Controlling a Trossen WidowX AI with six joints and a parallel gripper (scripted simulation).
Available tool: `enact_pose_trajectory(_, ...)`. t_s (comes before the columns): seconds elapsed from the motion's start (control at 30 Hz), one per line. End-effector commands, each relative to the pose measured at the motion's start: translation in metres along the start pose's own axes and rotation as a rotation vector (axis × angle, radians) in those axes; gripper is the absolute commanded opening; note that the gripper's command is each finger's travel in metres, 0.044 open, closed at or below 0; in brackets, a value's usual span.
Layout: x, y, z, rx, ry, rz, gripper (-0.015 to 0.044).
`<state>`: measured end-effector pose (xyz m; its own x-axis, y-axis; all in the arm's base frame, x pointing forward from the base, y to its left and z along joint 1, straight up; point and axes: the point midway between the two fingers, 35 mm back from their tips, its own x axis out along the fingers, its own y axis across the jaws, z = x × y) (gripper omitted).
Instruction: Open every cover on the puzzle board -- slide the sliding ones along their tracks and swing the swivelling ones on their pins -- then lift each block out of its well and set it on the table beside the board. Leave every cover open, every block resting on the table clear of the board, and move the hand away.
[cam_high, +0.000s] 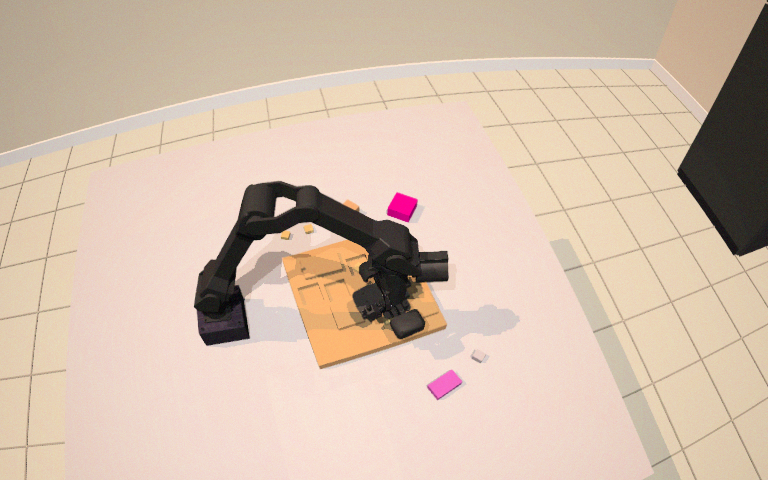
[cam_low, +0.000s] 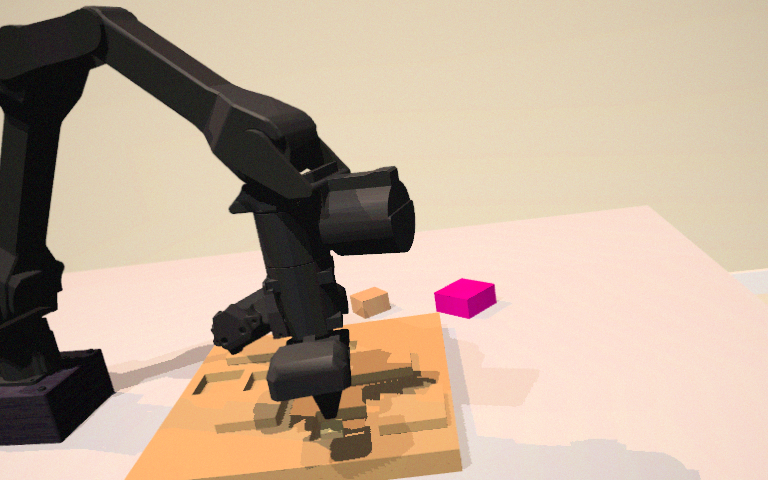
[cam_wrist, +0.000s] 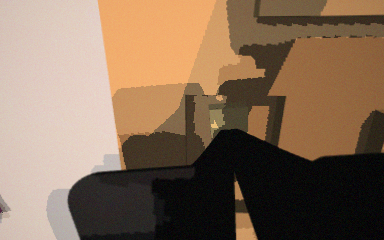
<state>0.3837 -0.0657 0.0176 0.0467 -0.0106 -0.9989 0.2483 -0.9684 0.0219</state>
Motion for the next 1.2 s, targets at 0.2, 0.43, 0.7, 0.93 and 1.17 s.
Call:
enact_pose_trajectory(0.2,0.01,-0.002,0.001,-0.004,-0.006,-0.008,0.0)
enact_pose_trajectory(0.43,0.01,-0.002,0.001,-0.004,-0.006,-0.008,0.0)
enact_pose_trajectory(0.7,0.01,-0.002,0.001,-0.004,-0.006,-0.008,0.0)
enact_pose_trajectory(0.93,0.012,-0.002,-0.006,-0.004,-0.005,-0.008,0.0)
enact_pose_trajectory(1.17,0.013,-0.001,-0.015,-0.004,-0.004,-0.008,0.0)
